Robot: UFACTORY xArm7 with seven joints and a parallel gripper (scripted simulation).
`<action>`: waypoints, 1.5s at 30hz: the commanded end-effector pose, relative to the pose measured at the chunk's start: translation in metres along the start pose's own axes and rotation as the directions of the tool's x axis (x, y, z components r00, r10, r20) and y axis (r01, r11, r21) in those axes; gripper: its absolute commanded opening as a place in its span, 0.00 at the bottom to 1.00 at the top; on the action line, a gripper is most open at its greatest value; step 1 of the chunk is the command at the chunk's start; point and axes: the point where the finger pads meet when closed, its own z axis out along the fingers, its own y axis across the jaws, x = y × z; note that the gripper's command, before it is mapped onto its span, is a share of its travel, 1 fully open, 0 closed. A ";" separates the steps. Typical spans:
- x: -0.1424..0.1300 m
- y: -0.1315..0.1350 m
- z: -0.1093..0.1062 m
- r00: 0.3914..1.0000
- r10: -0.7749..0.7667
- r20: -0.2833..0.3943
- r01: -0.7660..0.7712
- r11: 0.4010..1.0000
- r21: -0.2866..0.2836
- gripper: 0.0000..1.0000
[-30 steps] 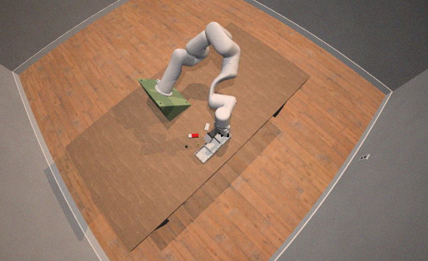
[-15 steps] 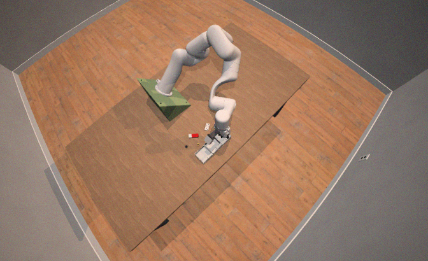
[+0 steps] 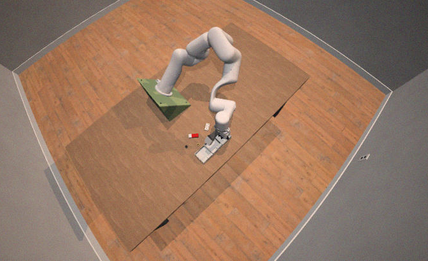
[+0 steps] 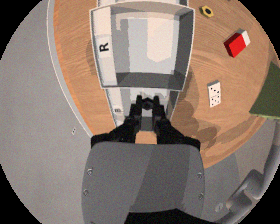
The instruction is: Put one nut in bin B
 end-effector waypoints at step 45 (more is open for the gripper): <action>0.001 -0.001 -0.028 1.000 0.000 -0.002 0.000 1.000 0.004 0.30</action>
